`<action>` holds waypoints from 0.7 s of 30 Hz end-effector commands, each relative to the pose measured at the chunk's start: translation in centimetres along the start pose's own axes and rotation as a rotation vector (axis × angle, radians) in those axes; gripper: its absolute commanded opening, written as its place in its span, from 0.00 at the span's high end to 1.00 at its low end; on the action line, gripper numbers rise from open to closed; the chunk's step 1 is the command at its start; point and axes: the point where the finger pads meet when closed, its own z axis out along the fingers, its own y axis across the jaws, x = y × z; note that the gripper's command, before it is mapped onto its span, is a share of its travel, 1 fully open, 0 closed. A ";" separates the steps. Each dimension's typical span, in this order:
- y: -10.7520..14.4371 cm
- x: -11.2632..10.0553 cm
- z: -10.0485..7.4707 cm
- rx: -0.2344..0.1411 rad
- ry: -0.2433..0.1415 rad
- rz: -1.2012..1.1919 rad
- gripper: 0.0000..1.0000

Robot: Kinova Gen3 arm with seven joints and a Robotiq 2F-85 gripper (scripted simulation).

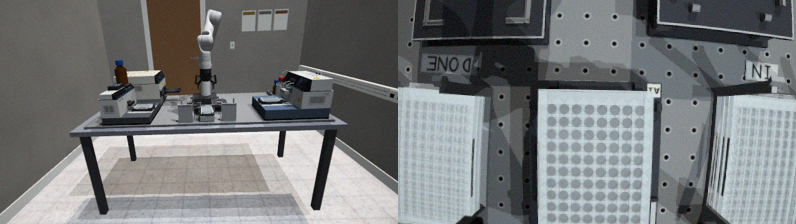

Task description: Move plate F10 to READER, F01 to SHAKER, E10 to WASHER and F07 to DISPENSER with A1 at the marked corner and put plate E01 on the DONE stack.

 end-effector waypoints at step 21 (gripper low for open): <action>0.3 0.2 0.6 -0.008 -0.011 -0.006 0.00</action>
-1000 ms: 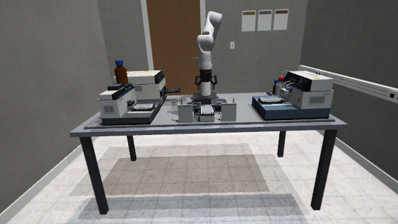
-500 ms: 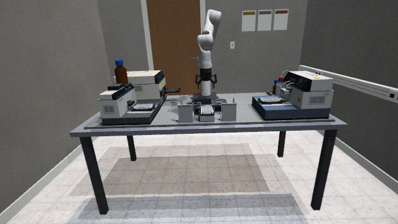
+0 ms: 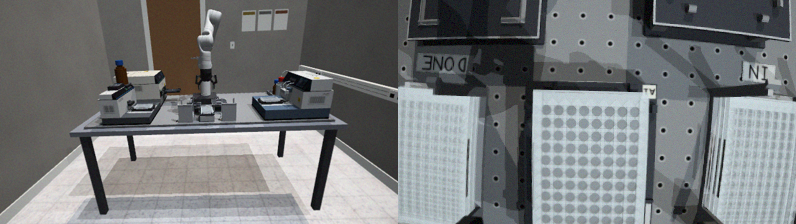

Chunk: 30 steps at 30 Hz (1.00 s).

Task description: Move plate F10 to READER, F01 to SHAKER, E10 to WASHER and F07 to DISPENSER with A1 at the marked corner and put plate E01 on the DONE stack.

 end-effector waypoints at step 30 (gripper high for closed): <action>-0.1 0.0 4.0 -0.003 -0.002 0.000 0.00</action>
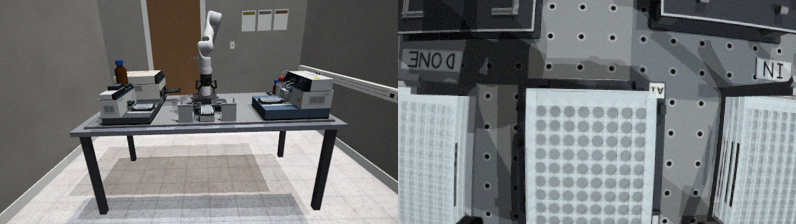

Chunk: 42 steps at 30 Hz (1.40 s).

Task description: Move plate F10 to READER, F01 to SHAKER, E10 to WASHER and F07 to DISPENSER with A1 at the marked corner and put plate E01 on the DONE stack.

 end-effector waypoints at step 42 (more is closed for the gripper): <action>-0.1 0.0 5.3 -0.001 -0.001 0.002 0.00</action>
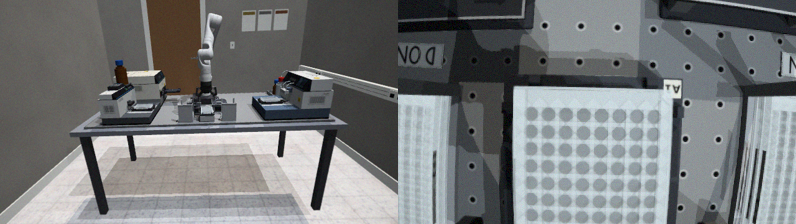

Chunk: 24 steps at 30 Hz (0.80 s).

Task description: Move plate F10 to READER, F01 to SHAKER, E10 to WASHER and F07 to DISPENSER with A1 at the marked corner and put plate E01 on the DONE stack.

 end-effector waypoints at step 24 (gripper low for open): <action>-0.1 0.0 3.2 0.000 -0.002 0.001 0.00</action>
